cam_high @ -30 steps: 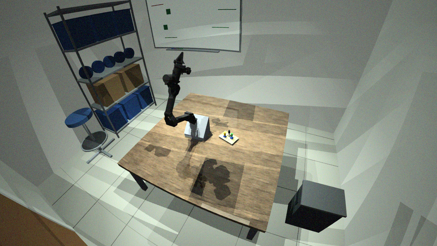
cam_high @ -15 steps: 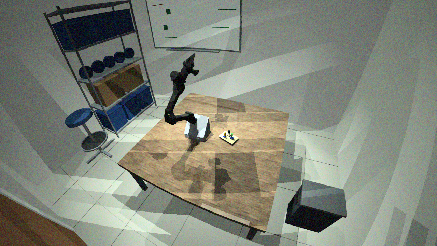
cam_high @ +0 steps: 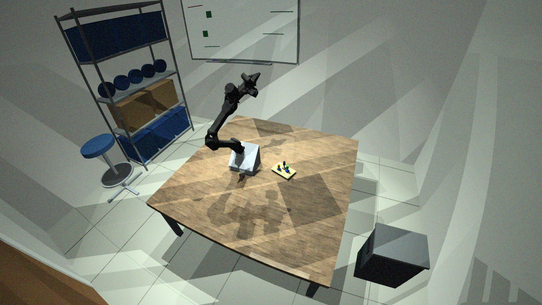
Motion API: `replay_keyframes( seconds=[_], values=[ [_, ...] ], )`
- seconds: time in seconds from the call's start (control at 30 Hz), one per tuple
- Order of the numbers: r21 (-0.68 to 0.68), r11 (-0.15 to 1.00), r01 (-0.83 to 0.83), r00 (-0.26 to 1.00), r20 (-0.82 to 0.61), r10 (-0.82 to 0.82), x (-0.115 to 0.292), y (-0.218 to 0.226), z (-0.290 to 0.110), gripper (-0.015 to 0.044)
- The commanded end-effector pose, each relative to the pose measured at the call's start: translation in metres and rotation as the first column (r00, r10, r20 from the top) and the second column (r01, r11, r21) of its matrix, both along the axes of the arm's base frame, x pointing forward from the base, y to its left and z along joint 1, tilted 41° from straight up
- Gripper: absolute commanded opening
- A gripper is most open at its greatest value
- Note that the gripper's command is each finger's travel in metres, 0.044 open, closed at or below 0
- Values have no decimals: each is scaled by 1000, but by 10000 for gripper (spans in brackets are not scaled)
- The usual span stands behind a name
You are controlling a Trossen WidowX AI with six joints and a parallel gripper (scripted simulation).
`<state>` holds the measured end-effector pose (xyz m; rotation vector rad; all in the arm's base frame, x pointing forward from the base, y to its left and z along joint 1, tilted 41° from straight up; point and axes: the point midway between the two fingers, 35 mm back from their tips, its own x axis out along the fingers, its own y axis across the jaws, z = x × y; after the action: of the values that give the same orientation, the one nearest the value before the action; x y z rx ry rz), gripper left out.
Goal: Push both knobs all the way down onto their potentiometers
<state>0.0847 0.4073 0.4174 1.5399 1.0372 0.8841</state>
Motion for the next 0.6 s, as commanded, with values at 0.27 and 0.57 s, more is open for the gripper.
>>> replay_keyframes(
  seconds=[0.27,0.57],
  values=[
    [-300,939,167,976,187,-114,58,7,-69,0],
    [-507,816,278,940,318,-123,102,-3,-119,0]
  ],
)
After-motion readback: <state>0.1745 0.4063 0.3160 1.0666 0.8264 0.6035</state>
